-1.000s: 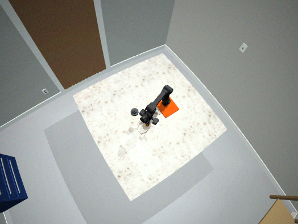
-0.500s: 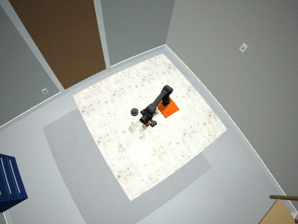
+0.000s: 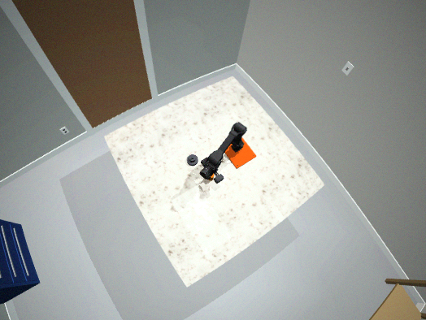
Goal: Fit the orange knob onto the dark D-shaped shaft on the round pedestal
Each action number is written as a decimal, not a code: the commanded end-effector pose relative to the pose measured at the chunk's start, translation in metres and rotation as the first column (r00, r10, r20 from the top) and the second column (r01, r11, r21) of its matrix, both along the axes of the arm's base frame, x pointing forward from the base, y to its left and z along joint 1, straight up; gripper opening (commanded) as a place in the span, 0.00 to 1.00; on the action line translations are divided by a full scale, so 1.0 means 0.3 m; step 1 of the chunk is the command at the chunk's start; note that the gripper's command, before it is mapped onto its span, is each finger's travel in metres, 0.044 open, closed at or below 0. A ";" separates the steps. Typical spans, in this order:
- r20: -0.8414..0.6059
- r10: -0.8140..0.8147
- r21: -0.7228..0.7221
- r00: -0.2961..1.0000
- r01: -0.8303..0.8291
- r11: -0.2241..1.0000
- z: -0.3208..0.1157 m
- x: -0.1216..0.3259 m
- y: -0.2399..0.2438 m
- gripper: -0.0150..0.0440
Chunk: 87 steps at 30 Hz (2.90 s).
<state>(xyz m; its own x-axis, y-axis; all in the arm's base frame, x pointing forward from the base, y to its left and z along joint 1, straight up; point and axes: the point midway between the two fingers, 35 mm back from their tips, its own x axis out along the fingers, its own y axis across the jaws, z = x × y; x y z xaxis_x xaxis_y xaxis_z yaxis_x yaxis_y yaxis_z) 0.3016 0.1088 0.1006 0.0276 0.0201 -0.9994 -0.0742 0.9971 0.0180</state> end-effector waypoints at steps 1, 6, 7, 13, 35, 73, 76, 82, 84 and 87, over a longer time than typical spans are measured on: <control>-0.001 -0.005 -0.005 1.000 0.005 1.000 -0.023 0.002 -0.001 1.00; -0.001 -0.005 -0.005 1.000 0.005 1.000 -0.050 0.004 0.000 1.00; -0.001 -0.005 -0.005 1.000 0.005 1.000 -0.055 0.005 0.000 1.00; -0.001 -0.005 -0.005 1.000 0.005 1.000 -0.087 0.006 0.001 1.00; -0.001 -0.005 -0.005 1.000 0.005 1.000 -0.204 0.001 0.002 1.00; 0.000 -0.005 -0.006 1.000 0.005 1.000 0.083 0.028 -0.018 0.25; 0.000 -0.005 -0.006 1.000 0.005 1.000 0.138 0.022 -0.025 0.25; 0.000 -0.005 -0.006 1.000 0.005 1.000 0.244 0.003 -0.042 0.25; -0.001 -0.005 -0.007 1.000 0.005 1.000 0.255 0.000 -0.044 0.25; -0.001 -0.005 -0.007 1.000 0.005 1.000 0.255 0.000 -0.045 0.25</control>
<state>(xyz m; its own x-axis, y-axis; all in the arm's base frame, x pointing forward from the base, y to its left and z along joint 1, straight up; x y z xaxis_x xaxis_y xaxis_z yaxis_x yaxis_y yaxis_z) 0.3027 0.0969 0.1723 0.0224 0.0156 -0.9996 -0.0656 0.9977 0.0141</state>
